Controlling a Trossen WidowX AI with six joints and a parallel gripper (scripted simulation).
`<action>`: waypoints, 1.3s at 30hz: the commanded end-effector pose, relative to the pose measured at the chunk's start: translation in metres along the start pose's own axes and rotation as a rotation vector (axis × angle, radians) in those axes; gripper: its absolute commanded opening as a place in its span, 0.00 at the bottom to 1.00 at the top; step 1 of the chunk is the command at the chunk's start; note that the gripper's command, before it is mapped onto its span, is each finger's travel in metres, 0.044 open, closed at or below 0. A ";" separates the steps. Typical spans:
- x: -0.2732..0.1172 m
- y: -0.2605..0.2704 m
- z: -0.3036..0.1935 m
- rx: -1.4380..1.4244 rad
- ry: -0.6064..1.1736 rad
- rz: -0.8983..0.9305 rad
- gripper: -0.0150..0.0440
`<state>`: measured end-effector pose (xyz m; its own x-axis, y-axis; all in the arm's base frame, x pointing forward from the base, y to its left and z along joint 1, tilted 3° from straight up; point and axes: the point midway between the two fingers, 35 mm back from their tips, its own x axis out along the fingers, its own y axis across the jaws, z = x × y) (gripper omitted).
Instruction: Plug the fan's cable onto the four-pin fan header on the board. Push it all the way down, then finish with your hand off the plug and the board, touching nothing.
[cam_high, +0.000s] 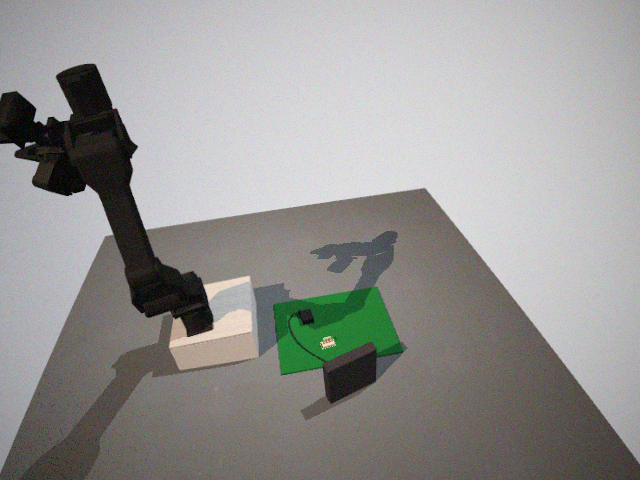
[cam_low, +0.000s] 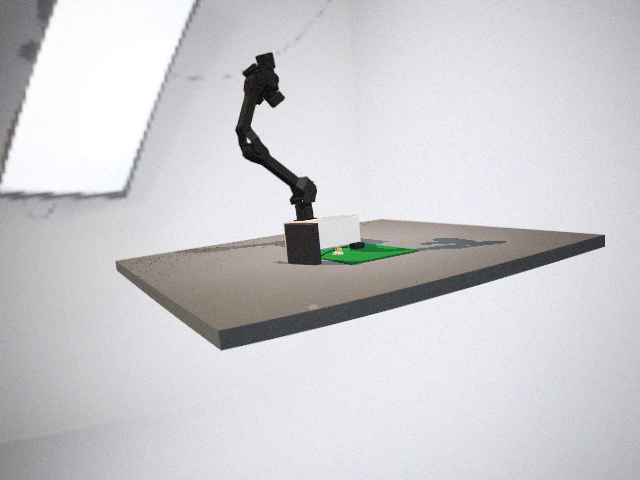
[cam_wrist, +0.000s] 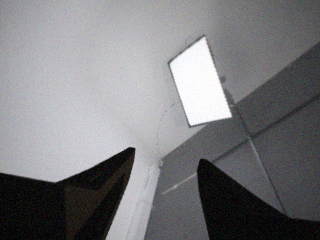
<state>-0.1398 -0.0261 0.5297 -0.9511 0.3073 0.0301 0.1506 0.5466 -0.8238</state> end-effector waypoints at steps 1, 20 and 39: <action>0.015 0.045 -0.051 0.156 0.146 0.131 0.61; -0.092 0.286 -0.203 0.811 0.909 0.625 0.61; -0.324 0.461 -0.097 1.601 1.716 0.896 0.61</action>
<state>0.2405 0.2283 0.2335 0.2020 0.6147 -0.7625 -0.6476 -0.5002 -0.5748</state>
